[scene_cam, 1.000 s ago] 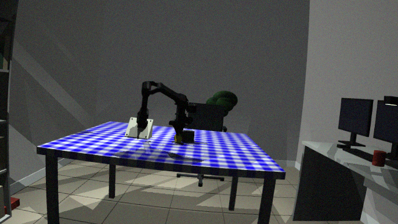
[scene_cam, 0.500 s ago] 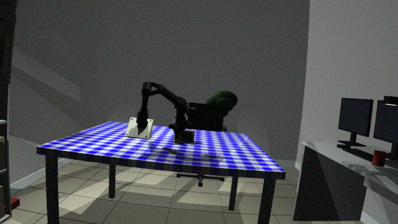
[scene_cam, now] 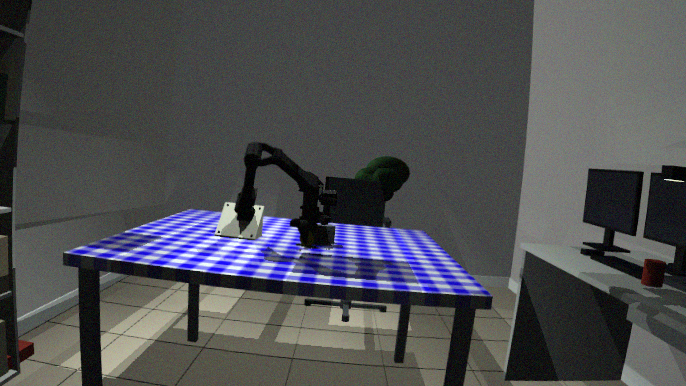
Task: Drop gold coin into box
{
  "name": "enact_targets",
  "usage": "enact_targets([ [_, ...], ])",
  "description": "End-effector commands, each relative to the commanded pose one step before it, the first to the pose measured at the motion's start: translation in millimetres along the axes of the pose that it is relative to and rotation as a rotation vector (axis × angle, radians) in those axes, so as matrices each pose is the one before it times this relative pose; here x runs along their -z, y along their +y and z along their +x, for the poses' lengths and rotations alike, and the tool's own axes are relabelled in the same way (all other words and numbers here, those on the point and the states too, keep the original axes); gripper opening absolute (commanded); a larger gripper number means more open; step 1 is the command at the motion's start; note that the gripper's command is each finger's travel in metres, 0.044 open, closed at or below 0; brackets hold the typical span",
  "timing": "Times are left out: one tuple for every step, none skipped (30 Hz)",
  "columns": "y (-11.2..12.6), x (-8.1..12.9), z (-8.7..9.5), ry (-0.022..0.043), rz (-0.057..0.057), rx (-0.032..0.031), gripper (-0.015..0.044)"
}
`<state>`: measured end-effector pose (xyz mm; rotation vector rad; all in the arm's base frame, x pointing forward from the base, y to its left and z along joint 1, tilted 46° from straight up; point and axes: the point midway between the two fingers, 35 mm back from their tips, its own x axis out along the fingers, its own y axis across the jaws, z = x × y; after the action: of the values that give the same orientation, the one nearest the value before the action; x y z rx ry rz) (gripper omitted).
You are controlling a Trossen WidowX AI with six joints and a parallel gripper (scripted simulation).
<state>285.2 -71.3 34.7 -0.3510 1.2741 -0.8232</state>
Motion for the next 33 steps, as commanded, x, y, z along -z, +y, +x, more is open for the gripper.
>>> enact_targets([
  [-0.82, 2.73, 2.37, 0.00324, -0.0082, 0.00714, 0.0029],
  [0.0, 0.0, 0.0, 0.0, 0.0, 0.0, 0.0003],
  [0.0, 0.0, 0.0, 0.0, 0.0, 0.0, 0.0],
  [0.0, 0.0, 0.0, 0.0, 0.0, 0.0, 0.0],
  [0.0, 0.0, 0.0, 0.0, 0.0, 0.0, 0.0],
  [0.0, 0.0, 0.0, 0.0, 0.0, 0.0, 0.0],
  [0.0, 0.0, 0.0, 0.0, 0.0, 0.0, 0.0],
  [0.0, 0.0, 0.0, 0.0, 0.0, 0.0, 0.0],
  [0.0, 0.0, 0.0, 0.0, 0.0, 0.0, 0.0],
  [0.0, 0.0, 0.0, 0.0, 0.0, 0.0, 0.0],
  [0.0, 0.0, 0.0, 0.0, 0.0, 0.0, 0.0],
  [0.07, -0.06, -0.39, 0.00003, 0.0, -0.00014, 0.0],
  [0.2, -0.17, -1.17, 0.00008, 0.0, -0.00042, 0.0],
  [0.32, -0.28, -1.95, 0.00013, 0.0, -0.00068, 0.0],
  [0.37, -0.32, -2.38, 0.00016, -0.0001, -0.00079, 0.0],
  [0.35, -0.3, -2.39, 0.00016, -0.0001, -0.00075, 0.0],
  [0.33, -0.28, -2.4, 0.00016, -0.0001, -0.00071, 0.0],
  [0.32, -0.26, -2.41, 0.00016, -0.0001, -0.00067, 0.0],
  [0.3, -0.24, -2.42, 0.00016, -0.0001, -0.00063, 0.0],
  [0.28, -0.22, -2.43, 0.00016, -0.0001, -0.00058, 0.0],
  [0.26, -0.2, -2.44, 0.00016, -0.0001, -0.00054, 0.0],
  [0.24, -0.18, -2.45, 0.00015, 0.0, -0.0005, 0.0],
  [0.23, -0.16, -2.46, 0.00015, 0.0, -0.00046, 0.0],
  [0.21, -0.14, -2.46, 0.00015, 0.0, -0.00042, 0.0],
  [0.19, -0.12, -2.47, 0.00014, 0.0, -0.00038, 0.0],
  [0.17, -0.1, -2.48, 0.00014, 0.0, -0.00034, 0.0],
  [0.15, -0.08, -2.49, 0.00013, 0.0, -0.00029, 0.0],
  [0.13, -0.06, -2.5, 0.00012, 0.0, -0.00025, 0.0],
  [0.11, -0.05, -2.5, 0.00012, 0.0, -0.00021, 0.0],
  [0.09, -0.03, -2.51, 0.00011, 0.0, -0.00017, 0.0],
  [0.07, -0.01, -2.52, 0.0001, 0.0, -0.00013, 0.0],
  [0.05, 0.01, -2.52, 0.00009, 0.0, -0.00009, 0.0],
  [0.03, 0.03, -2.53, 0.00008, 0.0, -0.00005, 0.0],
])
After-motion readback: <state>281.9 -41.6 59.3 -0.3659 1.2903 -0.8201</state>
